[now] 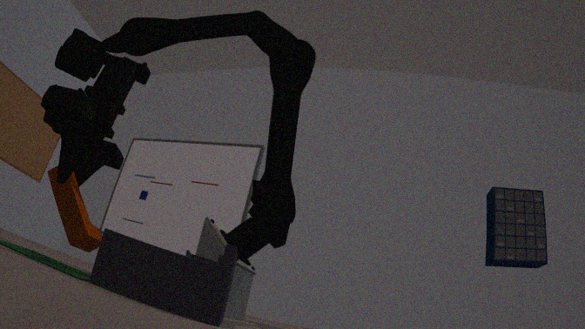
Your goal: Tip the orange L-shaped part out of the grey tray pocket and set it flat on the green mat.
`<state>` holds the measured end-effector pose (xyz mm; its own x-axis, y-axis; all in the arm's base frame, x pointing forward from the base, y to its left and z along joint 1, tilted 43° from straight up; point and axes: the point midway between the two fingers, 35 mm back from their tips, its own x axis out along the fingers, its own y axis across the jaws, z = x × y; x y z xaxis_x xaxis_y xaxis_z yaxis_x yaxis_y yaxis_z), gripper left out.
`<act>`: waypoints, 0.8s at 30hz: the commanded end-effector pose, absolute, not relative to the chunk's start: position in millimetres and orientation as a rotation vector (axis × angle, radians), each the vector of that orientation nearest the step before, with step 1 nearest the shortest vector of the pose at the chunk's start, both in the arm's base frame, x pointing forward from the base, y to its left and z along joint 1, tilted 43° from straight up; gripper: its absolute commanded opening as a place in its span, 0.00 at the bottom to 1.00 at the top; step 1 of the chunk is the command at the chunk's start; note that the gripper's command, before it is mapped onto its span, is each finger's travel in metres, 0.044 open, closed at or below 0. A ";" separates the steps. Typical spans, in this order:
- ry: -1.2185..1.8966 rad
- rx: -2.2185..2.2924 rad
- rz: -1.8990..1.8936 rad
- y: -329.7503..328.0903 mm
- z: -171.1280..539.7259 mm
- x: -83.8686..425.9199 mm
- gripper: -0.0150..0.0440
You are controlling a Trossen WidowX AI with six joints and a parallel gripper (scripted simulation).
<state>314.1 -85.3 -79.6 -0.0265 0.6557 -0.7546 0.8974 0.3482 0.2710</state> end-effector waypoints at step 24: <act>1.759 1.395 -0.354 -65.9 -100.5 312.5 0.25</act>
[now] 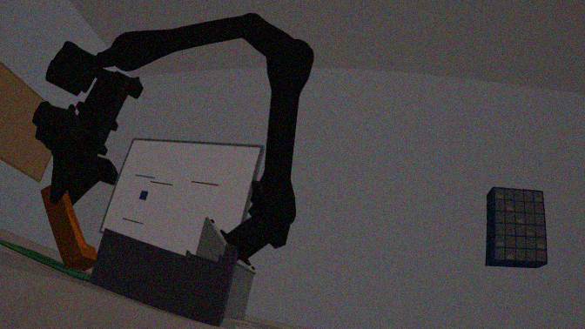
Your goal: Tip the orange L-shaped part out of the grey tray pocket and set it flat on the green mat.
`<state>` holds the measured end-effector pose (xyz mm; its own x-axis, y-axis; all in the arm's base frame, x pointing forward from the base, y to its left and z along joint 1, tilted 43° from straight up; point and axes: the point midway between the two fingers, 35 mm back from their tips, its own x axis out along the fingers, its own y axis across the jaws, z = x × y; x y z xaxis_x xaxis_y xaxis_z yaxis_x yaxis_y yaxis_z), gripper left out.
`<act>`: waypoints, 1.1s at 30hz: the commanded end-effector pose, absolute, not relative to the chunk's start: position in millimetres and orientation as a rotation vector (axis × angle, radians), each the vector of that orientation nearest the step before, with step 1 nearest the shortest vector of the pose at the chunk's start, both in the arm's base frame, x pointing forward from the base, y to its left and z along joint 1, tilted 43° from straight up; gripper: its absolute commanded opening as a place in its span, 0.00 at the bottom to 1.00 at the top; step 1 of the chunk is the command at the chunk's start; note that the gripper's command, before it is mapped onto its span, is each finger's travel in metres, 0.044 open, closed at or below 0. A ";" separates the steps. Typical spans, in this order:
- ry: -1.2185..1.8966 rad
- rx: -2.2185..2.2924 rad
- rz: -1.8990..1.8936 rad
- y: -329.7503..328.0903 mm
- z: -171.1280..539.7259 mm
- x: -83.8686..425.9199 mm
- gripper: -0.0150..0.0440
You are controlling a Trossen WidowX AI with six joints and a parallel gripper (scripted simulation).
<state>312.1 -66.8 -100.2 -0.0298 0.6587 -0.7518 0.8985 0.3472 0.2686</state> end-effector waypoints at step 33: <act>1.740 1.405 -0.362 -123.1 -41.2 317.0 0.93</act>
